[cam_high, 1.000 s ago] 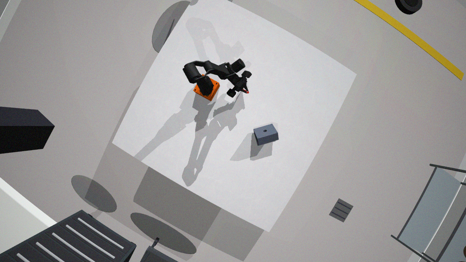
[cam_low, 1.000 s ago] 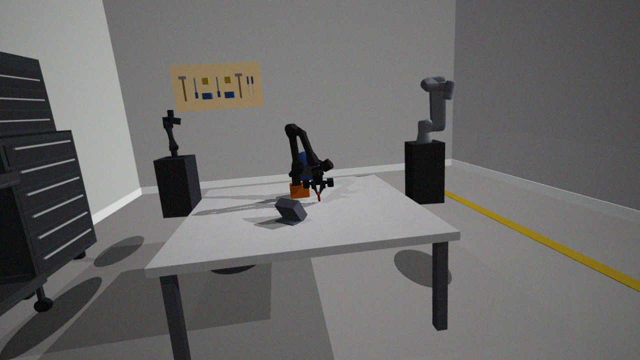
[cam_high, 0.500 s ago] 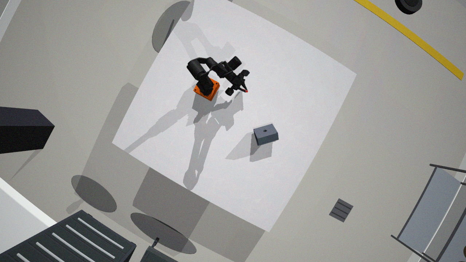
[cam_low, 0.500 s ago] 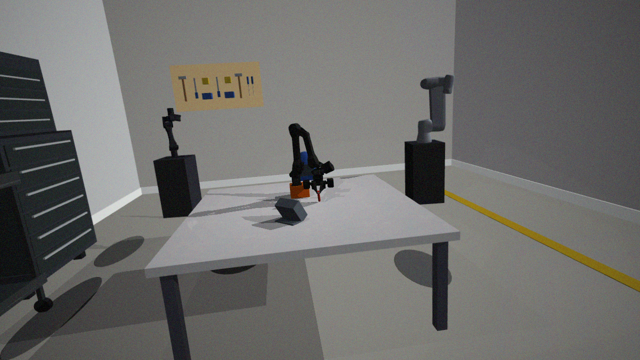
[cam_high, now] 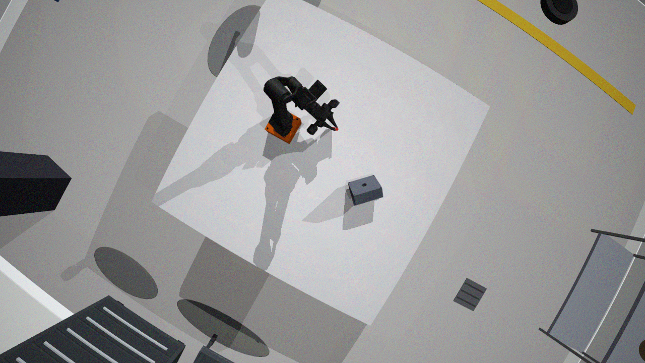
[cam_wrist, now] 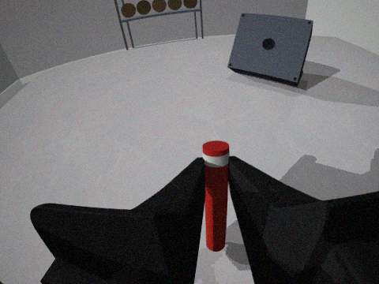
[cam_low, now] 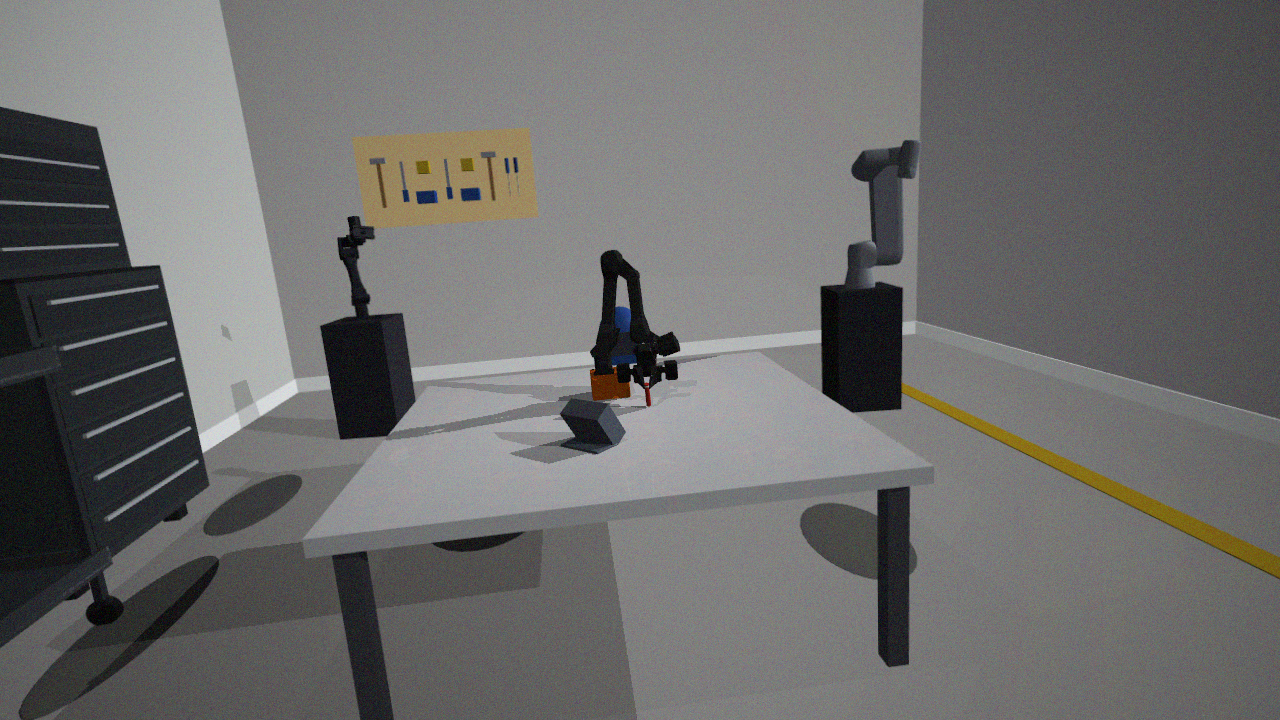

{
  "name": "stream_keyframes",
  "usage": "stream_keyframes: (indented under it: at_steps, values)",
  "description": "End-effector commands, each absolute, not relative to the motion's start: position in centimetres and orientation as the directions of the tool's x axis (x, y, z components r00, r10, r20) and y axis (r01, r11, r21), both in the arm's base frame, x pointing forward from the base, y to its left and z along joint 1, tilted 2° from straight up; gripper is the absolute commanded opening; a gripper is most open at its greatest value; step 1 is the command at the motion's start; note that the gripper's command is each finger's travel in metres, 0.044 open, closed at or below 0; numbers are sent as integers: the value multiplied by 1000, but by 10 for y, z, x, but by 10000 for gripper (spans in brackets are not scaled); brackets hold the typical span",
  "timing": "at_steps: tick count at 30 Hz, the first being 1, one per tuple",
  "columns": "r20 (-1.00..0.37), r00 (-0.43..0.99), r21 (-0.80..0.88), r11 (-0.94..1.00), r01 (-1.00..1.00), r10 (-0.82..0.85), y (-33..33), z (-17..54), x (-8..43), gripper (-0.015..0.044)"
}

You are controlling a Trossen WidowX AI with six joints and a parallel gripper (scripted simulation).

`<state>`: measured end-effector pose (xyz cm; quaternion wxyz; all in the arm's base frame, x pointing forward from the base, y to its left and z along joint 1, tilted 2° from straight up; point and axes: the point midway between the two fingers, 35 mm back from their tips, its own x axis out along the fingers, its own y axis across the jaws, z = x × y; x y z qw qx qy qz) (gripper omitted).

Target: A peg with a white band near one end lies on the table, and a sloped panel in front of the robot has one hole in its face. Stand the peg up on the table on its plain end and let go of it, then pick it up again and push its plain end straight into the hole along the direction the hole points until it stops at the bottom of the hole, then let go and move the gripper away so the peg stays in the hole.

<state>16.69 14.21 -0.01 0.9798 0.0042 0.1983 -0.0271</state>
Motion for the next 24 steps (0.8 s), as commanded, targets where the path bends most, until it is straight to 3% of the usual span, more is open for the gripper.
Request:
stream_keyframes:
  at_steps: [1, 21, 24]
  values:
    - [-351, 935, -5, 998, 55, -54, 141, -1, 164, 49]
    - [-185, 981, -6, 998, 56, -56, 141, -4, 150, 49]
    - [-212, 976, -6, 998, 56, -56, 141, -4, 151, 49]
